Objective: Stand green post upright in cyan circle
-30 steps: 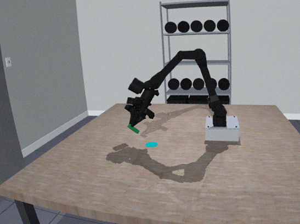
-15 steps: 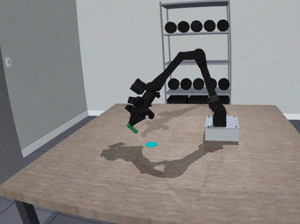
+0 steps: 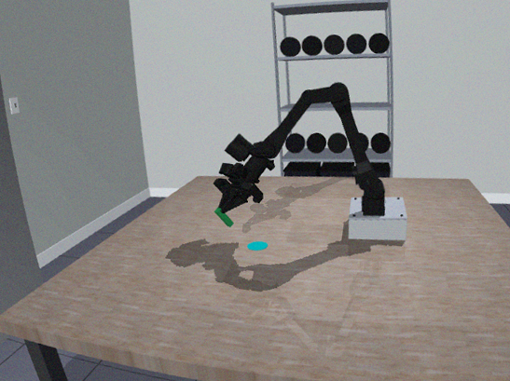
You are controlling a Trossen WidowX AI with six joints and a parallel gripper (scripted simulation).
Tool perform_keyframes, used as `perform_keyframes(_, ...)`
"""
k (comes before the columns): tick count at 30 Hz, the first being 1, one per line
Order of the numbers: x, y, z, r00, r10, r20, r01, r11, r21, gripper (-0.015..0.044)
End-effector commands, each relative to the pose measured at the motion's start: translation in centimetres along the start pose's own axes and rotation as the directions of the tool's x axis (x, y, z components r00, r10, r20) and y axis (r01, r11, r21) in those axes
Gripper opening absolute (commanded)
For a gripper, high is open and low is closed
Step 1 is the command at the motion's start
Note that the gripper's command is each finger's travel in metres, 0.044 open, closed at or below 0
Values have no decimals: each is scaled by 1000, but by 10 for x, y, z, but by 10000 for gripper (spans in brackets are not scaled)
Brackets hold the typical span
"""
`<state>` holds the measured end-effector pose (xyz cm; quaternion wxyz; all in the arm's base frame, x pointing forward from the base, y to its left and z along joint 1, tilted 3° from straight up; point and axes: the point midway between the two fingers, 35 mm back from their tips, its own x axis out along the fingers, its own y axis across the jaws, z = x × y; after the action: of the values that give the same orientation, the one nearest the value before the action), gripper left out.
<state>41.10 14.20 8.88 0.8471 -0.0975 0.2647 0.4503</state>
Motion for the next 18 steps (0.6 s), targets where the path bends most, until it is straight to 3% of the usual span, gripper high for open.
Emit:
perform_keyframes(1,-1,0,-1,1000,8,24,-8,1000,9,23)
perform_keyframes(18,-8,0,-2,992,27,120,-27,1000,4,23)
